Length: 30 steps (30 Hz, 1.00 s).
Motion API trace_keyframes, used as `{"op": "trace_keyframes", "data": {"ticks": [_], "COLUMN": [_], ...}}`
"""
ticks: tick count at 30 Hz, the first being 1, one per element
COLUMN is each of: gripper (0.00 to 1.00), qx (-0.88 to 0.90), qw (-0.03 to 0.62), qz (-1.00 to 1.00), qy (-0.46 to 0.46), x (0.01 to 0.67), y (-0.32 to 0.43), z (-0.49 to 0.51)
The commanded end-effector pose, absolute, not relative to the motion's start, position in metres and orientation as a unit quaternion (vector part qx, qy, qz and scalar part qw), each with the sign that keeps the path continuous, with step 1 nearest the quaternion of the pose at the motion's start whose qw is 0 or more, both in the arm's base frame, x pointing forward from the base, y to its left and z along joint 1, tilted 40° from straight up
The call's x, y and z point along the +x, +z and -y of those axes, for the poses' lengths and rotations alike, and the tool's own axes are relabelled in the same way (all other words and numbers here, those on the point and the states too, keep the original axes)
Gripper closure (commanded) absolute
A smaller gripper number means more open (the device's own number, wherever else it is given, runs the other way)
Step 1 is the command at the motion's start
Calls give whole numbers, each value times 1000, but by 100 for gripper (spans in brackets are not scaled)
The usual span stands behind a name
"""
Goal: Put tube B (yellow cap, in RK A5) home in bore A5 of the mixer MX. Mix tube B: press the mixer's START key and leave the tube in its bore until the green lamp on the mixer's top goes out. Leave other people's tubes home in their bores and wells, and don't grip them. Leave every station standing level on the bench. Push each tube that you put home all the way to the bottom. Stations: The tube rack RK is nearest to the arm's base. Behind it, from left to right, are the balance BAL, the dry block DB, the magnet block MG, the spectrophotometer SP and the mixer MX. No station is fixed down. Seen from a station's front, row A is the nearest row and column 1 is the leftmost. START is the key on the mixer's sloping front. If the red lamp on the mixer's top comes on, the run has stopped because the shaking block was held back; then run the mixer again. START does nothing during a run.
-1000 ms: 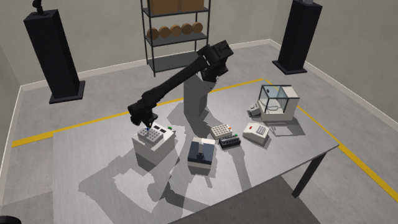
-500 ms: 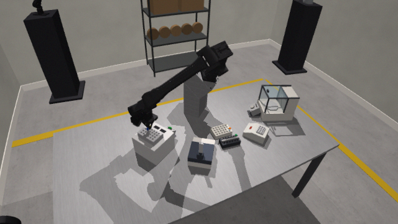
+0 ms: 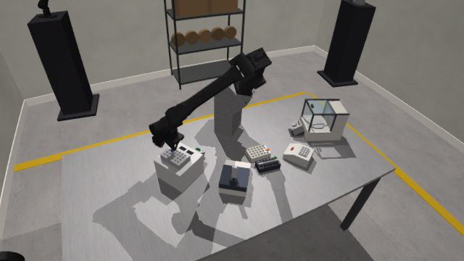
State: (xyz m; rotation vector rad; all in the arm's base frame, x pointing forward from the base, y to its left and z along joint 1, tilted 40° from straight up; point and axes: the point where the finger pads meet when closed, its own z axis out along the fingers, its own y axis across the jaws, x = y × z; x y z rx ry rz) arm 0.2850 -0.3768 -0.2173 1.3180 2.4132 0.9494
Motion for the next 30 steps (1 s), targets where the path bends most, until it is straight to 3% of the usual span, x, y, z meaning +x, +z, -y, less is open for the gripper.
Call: {"op": "trace_keyframes", "data": {"ticks": [1, 30], "gripper": [91, 91], "qx": [453, 456], "qw": [128, 121], "qz": [-824, -822], "qy": [315, 320], "x": [288, 292], "y": [-211, -218], "z": [394, 394]}}
